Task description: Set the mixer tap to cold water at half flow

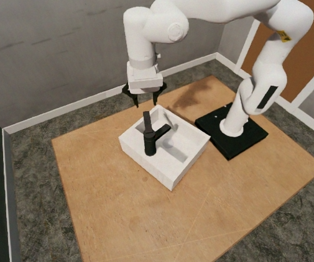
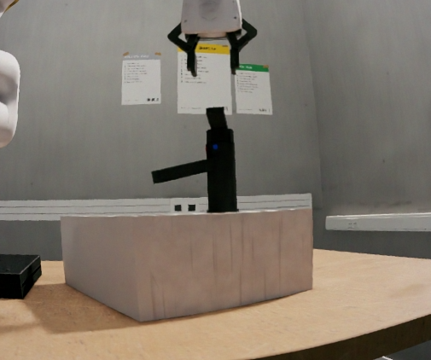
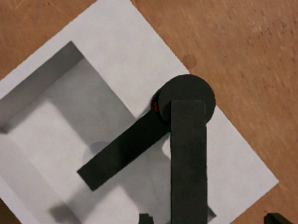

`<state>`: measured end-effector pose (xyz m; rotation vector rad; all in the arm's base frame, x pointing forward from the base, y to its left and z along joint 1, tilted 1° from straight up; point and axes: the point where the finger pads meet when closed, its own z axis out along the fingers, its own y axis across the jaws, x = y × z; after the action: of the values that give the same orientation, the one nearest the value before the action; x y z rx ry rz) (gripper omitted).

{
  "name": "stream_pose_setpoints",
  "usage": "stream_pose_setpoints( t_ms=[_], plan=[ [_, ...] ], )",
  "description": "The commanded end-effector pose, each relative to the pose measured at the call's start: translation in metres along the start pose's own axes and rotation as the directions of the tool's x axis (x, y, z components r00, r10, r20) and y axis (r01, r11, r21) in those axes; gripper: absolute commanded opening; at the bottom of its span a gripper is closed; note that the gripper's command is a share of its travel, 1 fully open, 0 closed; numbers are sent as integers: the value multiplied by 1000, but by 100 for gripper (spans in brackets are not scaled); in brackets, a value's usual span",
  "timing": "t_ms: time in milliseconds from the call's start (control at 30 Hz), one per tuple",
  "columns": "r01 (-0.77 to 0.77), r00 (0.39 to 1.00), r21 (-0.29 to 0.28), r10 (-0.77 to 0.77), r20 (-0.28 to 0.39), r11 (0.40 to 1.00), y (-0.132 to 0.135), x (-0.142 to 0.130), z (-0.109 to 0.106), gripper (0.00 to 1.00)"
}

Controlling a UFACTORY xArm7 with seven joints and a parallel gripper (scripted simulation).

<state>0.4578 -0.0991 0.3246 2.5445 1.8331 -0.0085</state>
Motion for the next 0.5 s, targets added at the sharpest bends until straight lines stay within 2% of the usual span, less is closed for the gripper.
stream_pose_setpoints(
  t_ms=[0, 467],
  plan=[
    [0, 1000, -5, 0, 0, 1000, 1, 0, -2, 65],
    [0, 1000, -5, 0, 0, 1000, 1, 0, 2, 65]
  ],
)
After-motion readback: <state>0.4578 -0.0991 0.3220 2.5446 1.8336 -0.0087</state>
